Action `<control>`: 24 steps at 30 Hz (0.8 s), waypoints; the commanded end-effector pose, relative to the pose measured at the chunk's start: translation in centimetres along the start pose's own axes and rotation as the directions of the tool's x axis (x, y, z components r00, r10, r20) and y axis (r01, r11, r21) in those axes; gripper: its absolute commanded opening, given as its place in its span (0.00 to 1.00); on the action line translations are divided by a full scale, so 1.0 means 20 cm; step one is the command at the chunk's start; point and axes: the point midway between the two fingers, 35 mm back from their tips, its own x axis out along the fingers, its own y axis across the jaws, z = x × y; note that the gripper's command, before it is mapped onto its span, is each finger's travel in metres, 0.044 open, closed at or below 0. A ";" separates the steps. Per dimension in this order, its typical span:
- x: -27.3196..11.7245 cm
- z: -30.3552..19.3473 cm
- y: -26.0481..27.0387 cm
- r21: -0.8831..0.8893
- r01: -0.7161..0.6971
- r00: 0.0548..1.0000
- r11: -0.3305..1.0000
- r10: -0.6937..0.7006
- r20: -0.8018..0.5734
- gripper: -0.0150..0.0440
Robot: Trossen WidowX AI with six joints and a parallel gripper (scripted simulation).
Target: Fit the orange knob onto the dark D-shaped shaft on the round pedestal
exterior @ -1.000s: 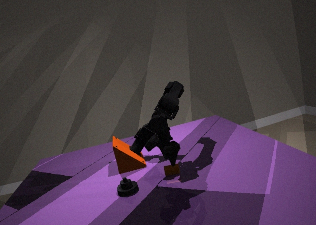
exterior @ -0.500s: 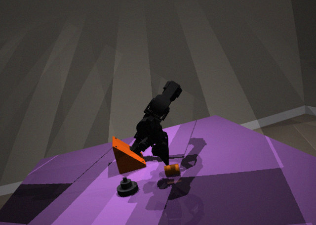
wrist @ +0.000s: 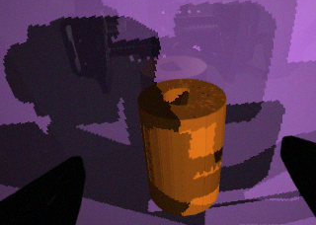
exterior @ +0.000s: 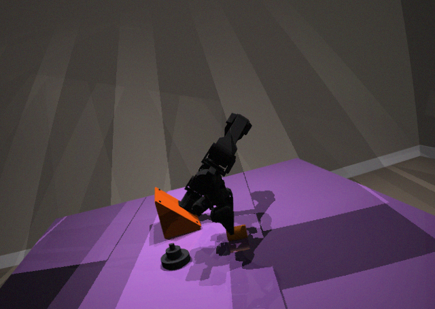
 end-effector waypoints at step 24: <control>0.14 0.02 -0.01 0.002 0.002 1.000 1.000 -0.002 -0.009 0.69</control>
